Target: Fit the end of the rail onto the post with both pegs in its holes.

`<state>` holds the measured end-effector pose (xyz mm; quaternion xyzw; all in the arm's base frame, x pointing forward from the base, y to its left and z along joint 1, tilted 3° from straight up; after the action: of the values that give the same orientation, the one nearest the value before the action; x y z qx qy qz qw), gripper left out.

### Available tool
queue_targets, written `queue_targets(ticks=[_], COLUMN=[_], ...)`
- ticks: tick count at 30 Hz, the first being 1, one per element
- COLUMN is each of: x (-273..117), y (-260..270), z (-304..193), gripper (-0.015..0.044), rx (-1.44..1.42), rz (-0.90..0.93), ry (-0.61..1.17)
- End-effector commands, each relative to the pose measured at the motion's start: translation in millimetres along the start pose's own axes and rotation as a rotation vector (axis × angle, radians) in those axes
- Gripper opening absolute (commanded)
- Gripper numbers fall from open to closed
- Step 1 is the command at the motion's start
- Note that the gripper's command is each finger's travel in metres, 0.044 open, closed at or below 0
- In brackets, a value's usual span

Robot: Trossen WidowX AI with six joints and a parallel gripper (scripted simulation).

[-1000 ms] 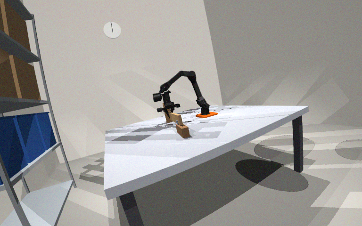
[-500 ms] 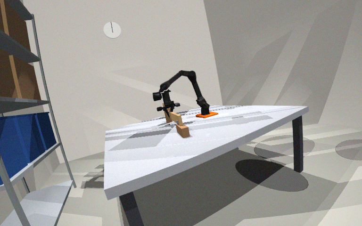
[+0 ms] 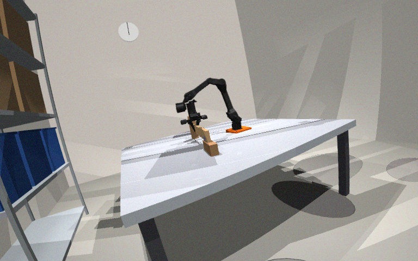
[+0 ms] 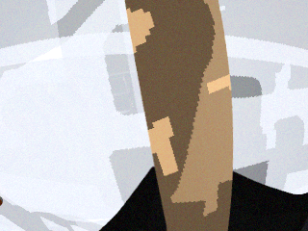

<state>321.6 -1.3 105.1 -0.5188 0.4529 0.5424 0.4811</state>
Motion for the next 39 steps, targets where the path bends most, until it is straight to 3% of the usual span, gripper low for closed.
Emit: queue_targets(ticks=[1,39], x=[-6.2,-0.9], y=[-3.0,0.4], z=[0.7,1.3], gripper=[0.0,0.0], rx=[-0.002,-0.002], rz=[-0.021,-0.021], ry=[-0.005,-0.005])
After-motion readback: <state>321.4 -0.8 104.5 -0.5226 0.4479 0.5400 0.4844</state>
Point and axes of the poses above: the point midway between the two fingers, 35 mm back from their tips, its own x axis out along the fingers, its own y axis across the jaws, z = x × y, the point moved 1 cm from there along -x, back along the fingers, and after that the axes turned 11 degrees about -x, right-handed, at the moved point
